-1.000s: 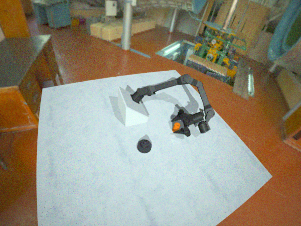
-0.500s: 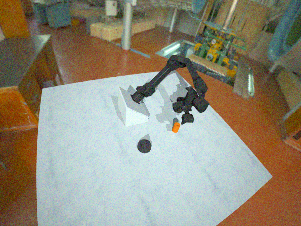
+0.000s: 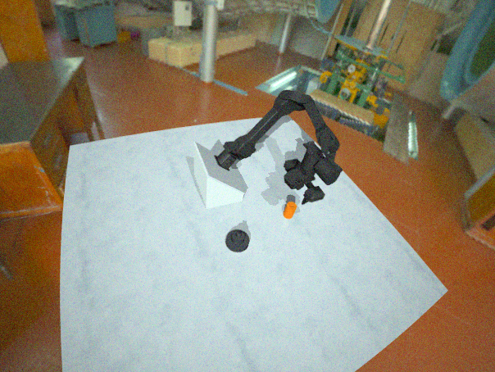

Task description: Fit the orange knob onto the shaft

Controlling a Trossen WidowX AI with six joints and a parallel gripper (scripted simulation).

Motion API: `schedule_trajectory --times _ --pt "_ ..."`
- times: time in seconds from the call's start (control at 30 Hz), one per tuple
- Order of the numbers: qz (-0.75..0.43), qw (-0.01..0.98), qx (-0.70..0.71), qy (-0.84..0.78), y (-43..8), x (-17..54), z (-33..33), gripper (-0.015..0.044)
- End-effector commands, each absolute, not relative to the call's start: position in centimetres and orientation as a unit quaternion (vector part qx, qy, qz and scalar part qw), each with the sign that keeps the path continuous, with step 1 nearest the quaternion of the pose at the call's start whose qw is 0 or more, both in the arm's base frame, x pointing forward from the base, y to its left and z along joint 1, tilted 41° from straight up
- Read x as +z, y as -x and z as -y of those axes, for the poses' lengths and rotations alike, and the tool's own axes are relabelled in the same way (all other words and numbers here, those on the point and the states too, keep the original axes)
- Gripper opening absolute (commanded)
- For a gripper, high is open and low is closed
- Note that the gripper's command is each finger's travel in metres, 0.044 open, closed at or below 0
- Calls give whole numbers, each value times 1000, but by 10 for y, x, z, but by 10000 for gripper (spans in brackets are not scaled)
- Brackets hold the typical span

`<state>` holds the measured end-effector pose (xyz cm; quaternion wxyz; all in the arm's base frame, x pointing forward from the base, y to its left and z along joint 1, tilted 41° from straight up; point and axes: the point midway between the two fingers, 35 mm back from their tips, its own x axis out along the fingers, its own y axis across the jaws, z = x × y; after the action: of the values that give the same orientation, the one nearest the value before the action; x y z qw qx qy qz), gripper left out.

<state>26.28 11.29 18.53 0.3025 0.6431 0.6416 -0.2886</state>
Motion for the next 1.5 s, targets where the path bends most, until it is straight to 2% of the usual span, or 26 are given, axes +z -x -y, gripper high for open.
schedule_trajectory --times 0.0,0.23,0.4,1.1,1.47 --pt "-685 430 -147 -570 -262 187 -113 440" --pt "-694 596 92 -392 -262 186 -114 440" --pt "-660 665 235 -259 -262 186 -114 440" --pt "-658 667 240 -253 -260 186 -114 440" --pt "-657 667 241 -254 -262 151 -144 440"
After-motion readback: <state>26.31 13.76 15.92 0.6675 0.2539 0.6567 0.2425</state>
